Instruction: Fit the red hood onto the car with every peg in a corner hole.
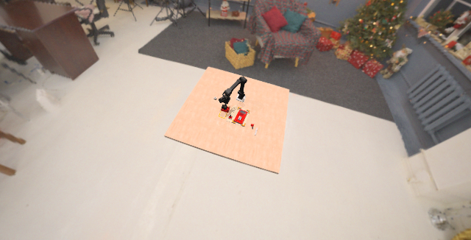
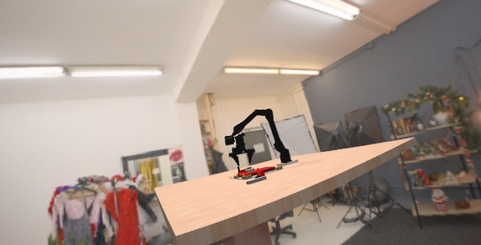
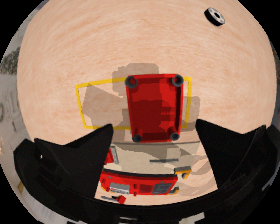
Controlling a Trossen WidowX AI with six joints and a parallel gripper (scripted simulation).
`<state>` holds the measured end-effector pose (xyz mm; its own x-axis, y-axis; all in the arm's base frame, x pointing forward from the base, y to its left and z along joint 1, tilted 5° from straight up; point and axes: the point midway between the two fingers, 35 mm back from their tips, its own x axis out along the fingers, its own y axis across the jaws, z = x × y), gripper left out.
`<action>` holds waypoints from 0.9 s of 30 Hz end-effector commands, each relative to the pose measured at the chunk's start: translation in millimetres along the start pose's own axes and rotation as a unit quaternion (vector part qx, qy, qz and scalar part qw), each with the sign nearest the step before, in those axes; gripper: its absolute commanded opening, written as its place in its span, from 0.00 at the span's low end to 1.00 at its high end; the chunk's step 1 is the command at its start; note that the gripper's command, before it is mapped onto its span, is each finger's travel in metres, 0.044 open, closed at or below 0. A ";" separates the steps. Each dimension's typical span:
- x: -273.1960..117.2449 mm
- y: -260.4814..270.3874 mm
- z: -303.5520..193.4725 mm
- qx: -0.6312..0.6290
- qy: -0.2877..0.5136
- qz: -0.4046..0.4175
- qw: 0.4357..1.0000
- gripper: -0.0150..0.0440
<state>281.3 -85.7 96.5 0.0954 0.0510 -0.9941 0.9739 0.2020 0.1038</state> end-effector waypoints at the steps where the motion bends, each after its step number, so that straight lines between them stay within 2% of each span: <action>1: 5.0 -1.7 0.1 0.002 0.000 -0.004 1.000 1.00; 27: 23.0 -3.1 0.9 0.002 0.000 -0.004 1.000 1.00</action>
<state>282.2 -85.8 76.8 0.0947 0.0513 -0.9942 0.9739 0.2020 0.1032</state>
